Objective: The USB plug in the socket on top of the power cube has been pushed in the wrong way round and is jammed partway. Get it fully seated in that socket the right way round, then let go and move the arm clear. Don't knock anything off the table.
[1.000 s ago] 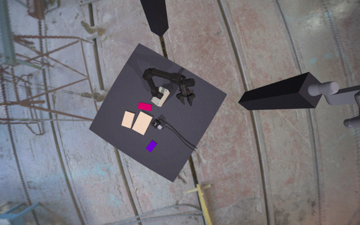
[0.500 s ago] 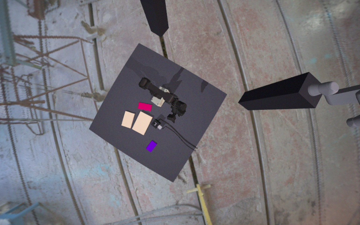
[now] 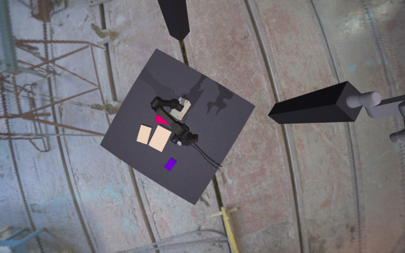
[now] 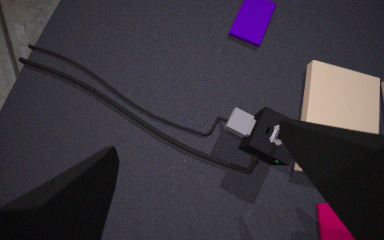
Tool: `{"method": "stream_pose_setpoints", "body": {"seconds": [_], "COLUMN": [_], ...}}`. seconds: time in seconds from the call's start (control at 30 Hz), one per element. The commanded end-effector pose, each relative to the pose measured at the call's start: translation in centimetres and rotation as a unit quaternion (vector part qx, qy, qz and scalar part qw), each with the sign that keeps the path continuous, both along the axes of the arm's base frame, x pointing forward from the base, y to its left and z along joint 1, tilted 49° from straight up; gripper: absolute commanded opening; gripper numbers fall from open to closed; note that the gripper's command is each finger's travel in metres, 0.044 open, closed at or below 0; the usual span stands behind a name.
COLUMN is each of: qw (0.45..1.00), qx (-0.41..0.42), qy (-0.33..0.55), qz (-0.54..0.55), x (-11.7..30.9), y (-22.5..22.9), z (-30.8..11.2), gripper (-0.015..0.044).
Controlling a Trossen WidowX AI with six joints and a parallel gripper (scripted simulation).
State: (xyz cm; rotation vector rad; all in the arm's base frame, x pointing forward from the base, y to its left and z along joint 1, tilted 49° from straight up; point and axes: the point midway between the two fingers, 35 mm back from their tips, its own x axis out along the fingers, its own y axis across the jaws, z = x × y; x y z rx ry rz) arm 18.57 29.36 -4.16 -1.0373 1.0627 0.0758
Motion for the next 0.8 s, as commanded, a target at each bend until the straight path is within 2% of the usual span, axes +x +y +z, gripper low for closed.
{"method": "stream_pose_setpoints", "body": {"seconds": [0.0, 0.17, 0.43, 0.67, 0.77], "qw": [0.958, 0.887, 0.677, 0.461, 0.443], "qx": [0.074, 0.12, 0.183, 0.205, 0.206], "qy": [-0.103, -0.176, -0.331, -0.448, -0.457], "qz": [-0.255, -0.41, -0.631, -0.738, -0.743], "x": [4.7, 7.3, 10.4, 11.7, 11.7], "y": [-5.4, -8.9, -14.9, -19.8, -20.1], "z": [-0.6, -0.8, -1.0, -1.3, -1.4], "gripper": [0.044, 0.044, 0.044, 0.044, 0.044]}}
